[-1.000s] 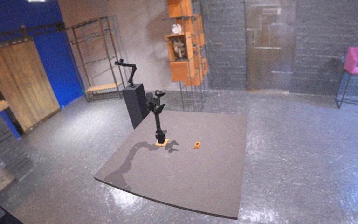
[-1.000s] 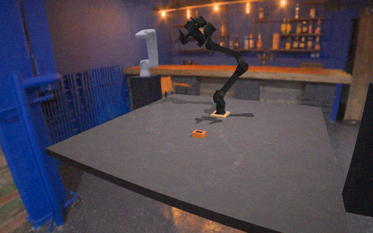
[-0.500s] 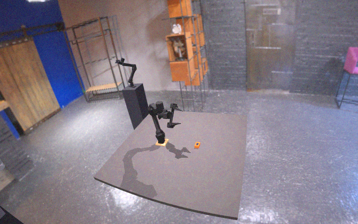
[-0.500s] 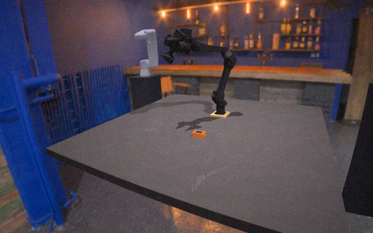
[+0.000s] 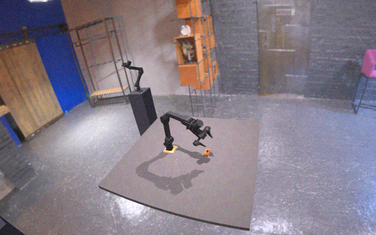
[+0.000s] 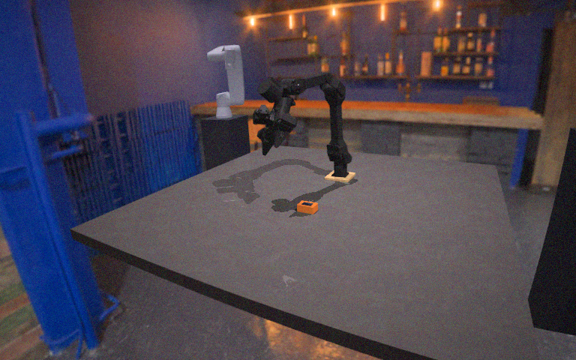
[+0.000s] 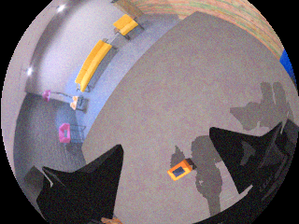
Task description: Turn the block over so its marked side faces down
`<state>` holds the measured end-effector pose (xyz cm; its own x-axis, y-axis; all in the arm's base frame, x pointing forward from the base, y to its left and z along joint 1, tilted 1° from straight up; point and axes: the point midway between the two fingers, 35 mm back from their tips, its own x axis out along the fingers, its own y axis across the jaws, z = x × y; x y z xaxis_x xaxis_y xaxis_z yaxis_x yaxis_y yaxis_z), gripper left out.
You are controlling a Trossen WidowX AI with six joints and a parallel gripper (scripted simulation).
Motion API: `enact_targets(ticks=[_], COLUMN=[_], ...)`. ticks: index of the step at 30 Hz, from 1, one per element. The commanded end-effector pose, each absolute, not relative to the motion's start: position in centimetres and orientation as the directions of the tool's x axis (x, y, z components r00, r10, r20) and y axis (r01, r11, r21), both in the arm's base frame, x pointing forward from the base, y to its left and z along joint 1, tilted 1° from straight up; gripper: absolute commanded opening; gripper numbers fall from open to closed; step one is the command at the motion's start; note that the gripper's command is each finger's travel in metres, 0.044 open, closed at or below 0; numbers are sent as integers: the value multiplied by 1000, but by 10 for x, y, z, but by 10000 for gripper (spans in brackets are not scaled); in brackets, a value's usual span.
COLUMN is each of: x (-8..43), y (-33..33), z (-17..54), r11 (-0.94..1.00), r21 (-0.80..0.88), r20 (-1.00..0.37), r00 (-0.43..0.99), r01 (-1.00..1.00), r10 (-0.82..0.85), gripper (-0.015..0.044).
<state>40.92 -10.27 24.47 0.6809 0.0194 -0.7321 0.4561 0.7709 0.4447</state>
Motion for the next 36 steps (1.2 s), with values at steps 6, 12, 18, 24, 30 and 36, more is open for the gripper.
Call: enact_targets(ticks=[6, 12, 18, 24, 30, 36], x=[385, 375, 381, 382, 383, 384], y=[-12, 3, 2, 1, 1, 1], z=[141, 127, 109, 91, 76, 67], r11=[986, 999, 999, 999, 999, 999], r21=[50, -5, -5, -5, -6, -6], r20=[-988, -999, -999, -999, -999, -999], r00=[151, 40, 41, 41, 41, 41], r01=[158, 49, 49, 49, 49, 50], r10=[26, -7, -7, -7, -8, -8], gripper=[440, 440, 440, 440, 440, 440])
